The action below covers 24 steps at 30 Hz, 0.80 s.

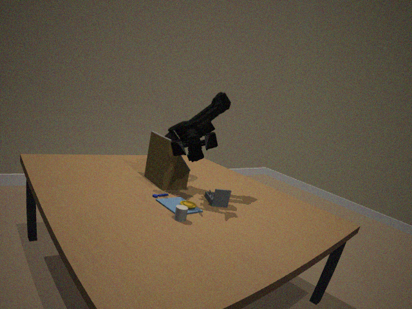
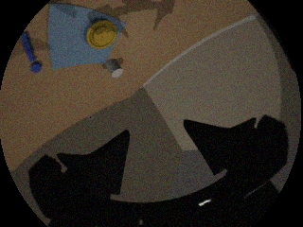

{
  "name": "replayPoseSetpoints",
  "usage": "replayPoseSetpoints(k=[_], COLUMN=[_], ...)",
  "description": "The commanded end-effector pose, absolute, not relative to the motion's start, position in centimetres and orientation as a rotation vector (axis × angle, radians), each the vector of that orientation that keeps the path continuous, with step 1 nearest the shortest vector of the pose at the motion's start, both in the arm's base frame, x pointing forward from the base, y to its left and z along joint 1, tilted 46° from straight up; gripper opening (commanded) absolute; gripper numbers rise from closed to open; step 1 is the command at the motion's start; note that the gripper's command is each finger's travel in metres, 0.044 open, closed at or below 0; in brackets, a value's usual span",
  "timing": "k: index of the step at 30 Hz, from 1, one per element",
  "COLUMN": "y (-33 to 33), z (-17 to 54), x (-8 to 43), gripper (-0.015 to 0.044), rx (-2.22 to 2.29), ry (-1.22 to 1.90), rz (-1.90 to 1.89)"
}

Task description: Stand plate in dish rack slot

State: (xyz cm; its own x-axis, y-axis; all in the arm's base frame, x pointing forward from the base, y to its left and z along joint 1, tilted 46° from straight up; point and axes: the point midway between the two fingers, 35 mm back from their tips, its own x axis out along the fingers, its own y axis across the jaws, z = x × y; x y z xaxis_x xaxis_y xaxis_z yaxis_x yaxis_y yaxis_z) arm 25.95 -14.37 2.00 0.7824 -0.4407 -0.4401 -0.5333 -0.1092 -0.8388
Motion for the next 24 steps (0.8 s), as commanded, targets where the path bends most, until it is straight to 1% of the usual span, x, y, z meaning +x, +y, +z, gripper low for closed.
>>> replayPoseSetpoints(k=[1,24], y=[-14.4,-13.3], z=[1.9,-4.8], x=[26.0,29.9], gripper=[0.04,0.04], rx=[-1.733,-1.122], ry=[0.765,0.812], rz=[0.095,0.354])
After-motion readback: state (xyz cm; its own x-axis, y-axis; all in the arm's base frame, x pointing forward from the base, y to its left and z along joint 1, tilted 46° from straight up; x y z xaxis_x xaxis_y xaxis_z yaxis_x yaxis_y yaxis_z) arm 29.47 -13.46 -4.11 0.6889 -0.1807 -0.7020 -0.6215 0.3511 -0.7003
